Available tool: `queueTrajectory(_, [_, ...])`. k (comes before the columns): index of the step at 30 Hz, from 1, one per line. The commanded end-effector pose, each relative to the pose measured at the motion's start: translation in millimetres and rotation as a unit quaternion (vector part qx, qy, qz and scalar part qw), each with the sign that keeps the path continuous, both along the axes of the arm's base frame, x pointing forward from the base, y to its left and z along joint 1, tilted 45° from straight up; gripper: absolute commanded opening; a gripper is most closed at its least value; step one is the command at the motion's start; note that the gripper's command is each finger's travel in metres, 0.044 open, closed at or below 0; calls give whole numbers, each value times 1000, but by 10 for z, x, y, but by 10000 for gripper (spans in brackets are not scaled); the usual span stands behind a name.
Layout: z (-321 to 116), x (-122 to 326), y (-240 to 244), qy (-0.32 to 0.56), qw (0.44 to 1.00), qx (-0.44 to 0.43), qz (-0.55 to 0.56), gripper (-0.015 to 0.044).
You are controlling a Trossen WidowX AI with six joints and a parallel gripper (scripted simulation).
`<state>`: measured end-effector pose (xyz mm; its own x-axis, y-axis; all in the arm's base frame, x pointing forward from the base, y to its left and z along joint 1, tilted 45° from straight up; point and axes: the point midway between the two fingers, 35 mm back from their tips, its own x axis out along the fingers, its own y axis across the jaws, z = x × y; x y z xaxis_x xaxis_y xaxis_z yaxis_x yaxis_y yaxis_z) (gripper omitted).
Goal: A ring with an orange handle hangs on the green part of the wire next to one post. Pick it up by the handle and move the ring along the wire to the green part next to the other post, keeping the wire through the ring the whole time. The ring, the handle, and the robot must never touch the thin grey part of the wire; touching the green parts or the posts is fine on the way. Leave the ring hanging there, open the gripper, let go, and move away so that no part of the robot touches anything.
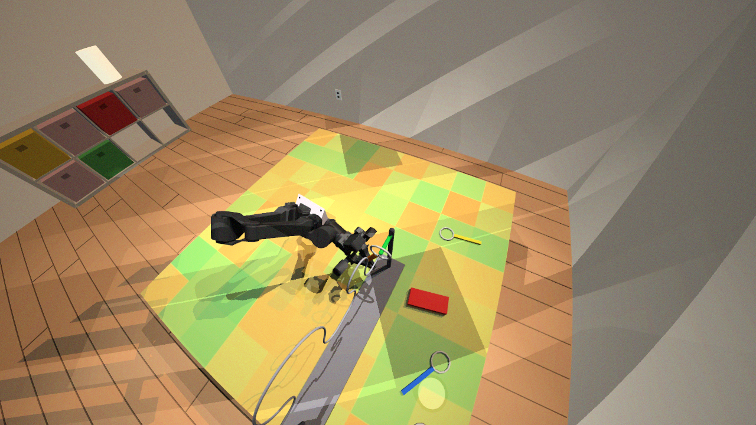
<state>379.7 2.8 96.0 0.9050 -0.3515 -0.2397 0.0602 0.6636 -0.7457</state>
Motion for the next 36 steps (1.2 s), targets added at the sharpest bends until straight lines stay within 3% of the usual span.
queueTrajectory(1, [-58,-7,24,3,1000,0,-2,-150])
queueTrajectory(36, [-260,-17,-79,3,1000,0,-1,-150])
